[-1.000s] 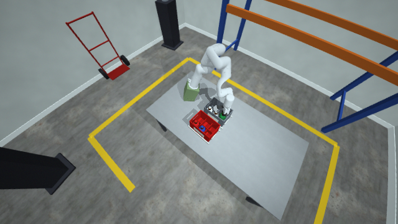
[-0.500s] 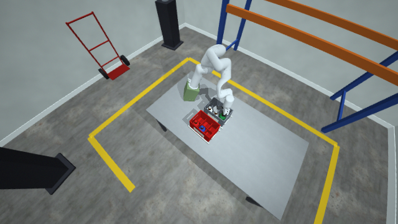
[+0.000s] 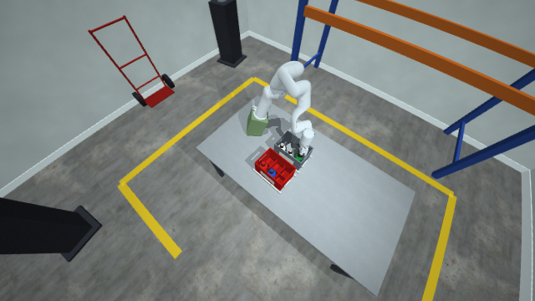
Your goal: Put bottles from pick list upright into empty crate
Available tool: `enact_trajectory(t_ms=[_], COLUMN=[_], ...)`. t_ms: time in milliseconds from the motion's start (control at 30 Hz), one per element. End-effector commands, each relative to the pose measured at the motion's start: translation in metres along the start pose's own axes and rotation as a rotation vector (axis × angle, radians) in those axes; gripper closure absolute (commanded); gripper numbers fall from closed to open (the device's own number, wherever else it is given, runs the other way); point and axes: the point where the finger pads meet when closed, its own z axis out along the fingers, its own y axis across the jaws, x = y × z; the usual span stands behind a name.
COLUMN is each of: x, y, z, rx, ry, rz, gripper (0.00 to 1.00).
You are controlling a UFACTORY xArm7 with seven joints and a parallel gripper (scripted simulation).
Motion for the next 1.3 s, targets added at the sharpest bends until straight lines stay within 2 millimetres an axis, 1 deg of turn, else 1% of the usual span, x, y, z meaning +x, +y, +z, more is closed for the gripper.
enact_trajectory(t_ms=[0, 633, 900, 1267], x=[-0.001, -0.001, -0.001, -0.001], y=[-0.002, -0.002, -0.002, -0.002], z=[0.003, 0.020, 0.020, 0.025], rx=[0.005, 0.004, 0.004, 0.004], ry=[-0.002, -0.002, -0.002, -0.002], rz=[0.000, 0.000, 0.000, 0.000], gripper=[1.00, 1.00, 1.00, 1.00])
